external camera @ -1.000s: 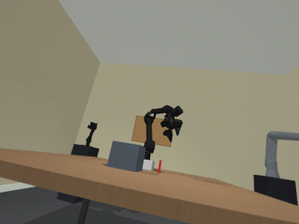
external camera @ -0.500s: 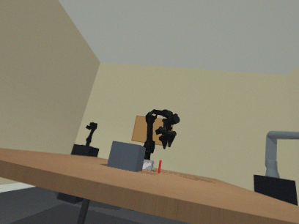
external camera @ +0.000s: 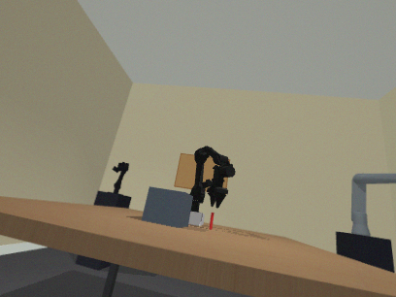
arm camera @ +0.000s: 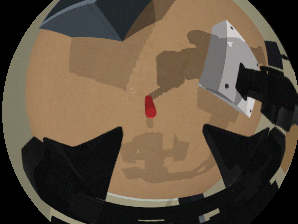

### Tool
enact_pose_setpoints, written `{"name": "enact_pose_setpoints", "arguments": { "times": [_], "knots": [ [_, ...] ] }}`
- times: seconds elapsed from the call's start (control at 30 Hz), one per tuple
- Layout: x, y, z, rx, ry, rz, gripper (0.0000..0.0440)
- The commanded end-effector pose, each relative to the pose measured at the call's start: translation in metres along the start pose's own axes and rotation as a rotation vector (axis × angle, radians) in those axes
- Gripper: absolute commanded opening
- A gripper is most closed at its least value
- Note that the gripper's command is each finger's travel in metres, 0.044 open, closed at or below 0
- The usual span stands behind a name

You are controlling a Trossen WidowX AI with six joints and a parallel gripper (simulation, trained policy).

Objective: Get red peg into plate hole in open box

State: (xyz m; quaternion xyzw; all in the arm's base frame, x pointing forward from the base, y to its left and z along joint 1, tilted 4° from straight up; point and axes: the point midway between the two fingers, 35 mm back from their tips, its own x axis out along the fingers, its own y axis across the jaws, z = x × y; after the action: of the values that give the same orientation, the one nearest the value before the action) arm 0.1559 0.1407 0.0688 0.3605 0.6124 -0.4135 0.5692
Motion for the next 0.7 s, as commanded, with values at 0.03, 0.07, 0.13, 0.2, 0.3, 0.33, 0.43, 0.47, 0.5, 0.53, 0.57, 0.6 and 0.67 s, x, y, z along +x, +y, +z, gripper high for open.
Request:
{"name": "enact_pose_setpoints", "arguments": {
  "times": [0.03,0.07,0.13,0.2,0.3,0.33,0.43,0.47,0.5,0.53,0.57,0.6,0.67],
  "knots": [
    [0.017,-0.001,0.005,0.008,-0.020,-0.023,0.0438],
    [0.020,-0.002,0.006,0.010,-0.022,-0.025,0.0437],
    [0.027,-0.002,0.007,0.017,-0.026,-0.028,0.0434],
    [0.033,-0.002,0.008,0.025,-0.030,-0.029,0.0432],
    [0.043,-0.002,0.010,0.038,-0.035,-0.029,0.0427],
    [0.046,-0.002,0.011,0.042,-0.037,-0.029,0.0425],
    [0.055,-0.002,0.013,0.056,-0.041,-0.028,0.0418],
    [0.058,-0.002,0.013,0.061,-0.042,-0.027,0.0414],
    [0.061,-0.002,0.013,0.066,-0.042,-0.026,0.0409],
    [0.064,-0.001,0.014,0.070,-0.043,-0.024,0.0402],
    [0.066,-0.001,0.014,0.073,-0.042,-0.022,0.0390],
    [0.069,0.000,0.014,0.075,-0.041,-0.020,0.0372],
    [0.073,0.003,0.013,0.077,-0.037,-0.015,0.0321]
  ]
}}
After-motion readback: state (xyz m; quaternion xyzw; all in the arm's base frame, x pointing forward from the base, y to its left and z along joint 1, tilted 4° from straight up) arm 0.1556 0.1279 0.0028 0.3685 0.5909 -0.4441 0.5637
